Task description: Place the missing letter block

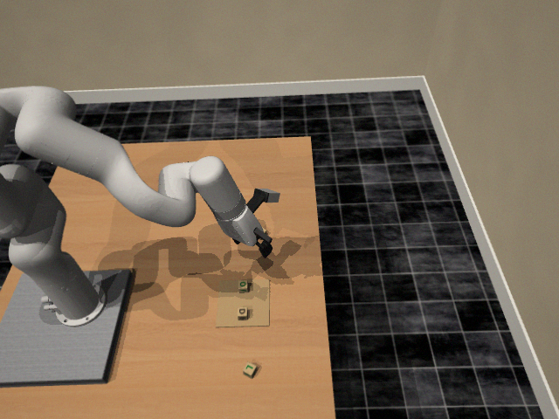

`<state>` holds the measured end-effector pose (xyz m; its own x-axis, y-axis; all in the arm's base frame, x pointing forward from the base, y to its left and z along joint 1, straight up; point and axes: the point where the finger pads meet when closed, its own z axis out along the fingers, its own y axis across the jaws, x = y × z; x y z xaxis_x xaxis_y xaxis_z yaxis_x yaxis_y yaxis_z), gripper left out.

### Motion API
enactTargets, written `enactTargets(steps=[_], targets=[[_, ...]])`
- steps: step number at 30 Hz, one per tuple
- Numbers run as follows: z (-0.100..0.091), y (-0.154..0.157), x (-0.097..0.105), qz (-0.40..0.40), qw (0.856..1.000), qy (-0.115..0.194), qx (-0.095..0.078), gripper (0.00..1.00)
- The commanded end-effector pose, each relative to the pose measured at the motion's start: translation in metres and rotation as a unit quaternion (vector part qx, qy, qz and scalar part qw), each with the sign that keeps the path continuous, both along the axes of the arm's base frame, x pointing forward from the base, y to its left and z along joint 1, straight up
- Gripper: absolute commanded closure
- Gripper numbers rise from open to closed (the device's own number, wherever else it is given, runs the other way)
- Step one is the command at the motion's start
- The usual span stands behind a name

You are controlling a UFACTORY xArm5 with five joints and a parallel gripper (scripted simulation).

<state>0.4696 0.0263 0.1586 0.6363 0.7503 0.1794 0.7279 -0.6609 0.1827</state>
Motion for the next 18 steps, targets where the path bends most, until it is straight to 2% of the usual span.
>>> enactTargets(steps=[1, 3, 4, 9, 18], targets=[[-0.001, -0.004, -0.003, 0.062, 0.998, 0.024, -0.017, 0.0], [-0.001, -0.004, -0.003, 0.062, 0.998, 0.024, -0.017, 0.0], [-0.003, -0.006, -0.006, 0.098, 0.994, 0.037, -0.025, 0.0], [-0.005, -0.01, -0.012, 0.162, 0.984, 0.061, -0.037, 0.0], [-0.007, -0.018, -0.024, 0.287, 0.951, 0.105, -0.049, 0.0]])
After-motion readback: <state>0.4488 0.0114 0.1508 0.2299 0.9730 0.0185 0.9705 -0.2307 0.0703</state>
